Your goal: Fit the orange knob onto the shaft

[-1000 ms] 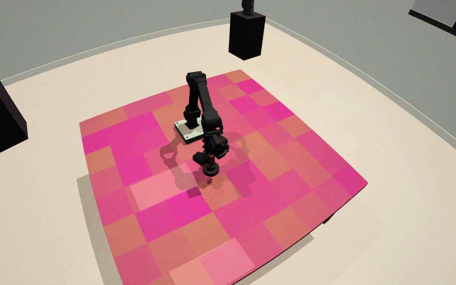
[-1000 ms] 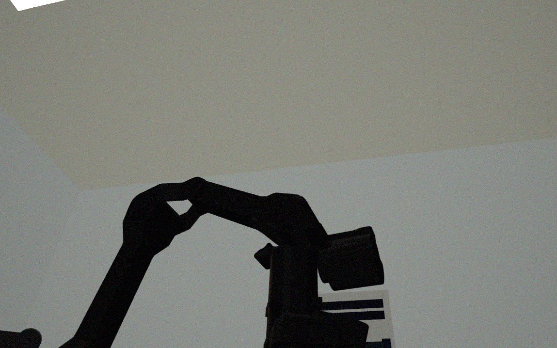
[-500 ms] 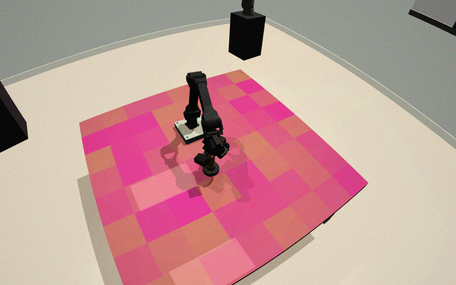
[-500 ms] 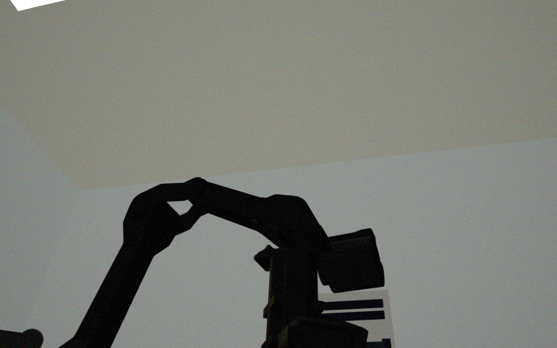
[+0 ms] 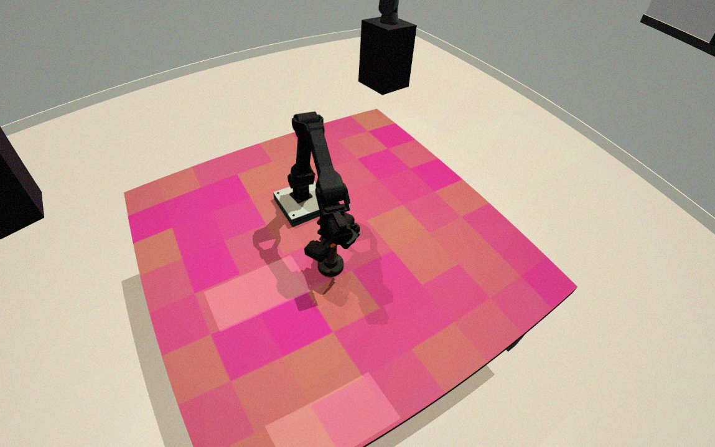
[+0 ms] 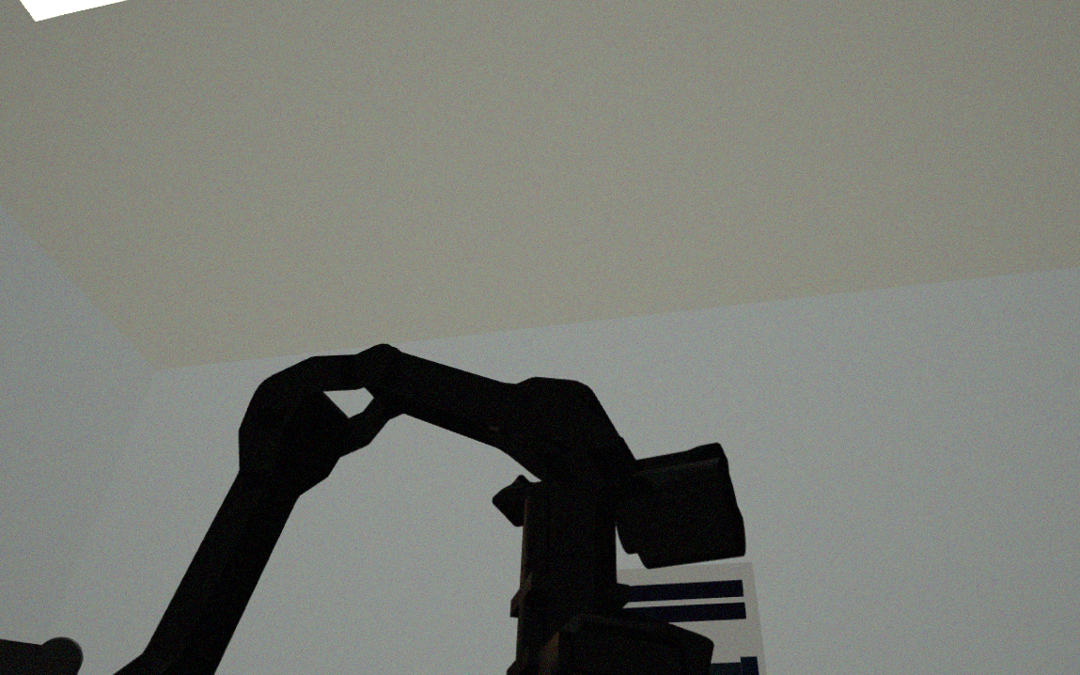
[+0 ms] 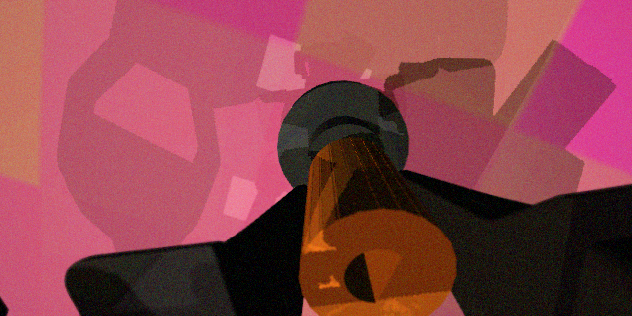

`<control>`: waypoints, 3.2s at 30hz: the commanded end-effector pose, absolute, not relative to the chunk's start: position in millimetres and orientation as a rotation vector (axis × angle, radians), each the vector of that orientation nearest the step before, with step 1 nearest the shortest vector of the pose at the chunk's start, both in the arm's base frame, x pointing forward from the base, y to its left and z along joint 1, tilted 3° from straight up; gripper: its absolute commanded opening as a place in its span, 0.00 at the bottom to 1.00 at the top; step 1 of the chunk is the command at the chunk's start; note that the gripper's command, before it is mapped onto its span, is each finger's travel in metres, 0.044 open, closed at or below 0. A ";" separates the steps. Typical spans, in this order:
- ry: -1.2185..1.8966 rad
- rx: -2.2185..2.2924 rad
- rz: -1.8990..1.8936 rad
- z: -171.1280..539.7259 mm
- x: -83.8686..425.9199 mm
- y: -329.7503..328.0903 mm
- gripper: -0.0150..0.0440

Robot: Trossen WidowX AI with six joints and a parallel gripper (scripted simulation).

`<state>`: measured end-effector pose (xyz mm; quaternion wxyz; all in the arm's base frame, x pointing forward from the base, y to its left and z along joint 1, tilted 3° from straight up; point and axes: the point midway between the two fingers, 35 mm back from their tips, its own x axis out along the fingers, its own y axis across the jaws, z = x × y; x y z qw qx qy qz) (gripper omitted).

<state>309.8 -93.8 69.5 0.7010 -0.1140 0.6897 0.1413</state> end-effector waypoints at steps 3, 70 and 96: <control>1.533 -0.261 0.319 70.1 310.9 -94.1 0.25; 1.456 -0.589 0.641 70.0 310.2 -94.2 0.25; 1.449 -0.611 0.662 74.3 311.7 -94.8 0.25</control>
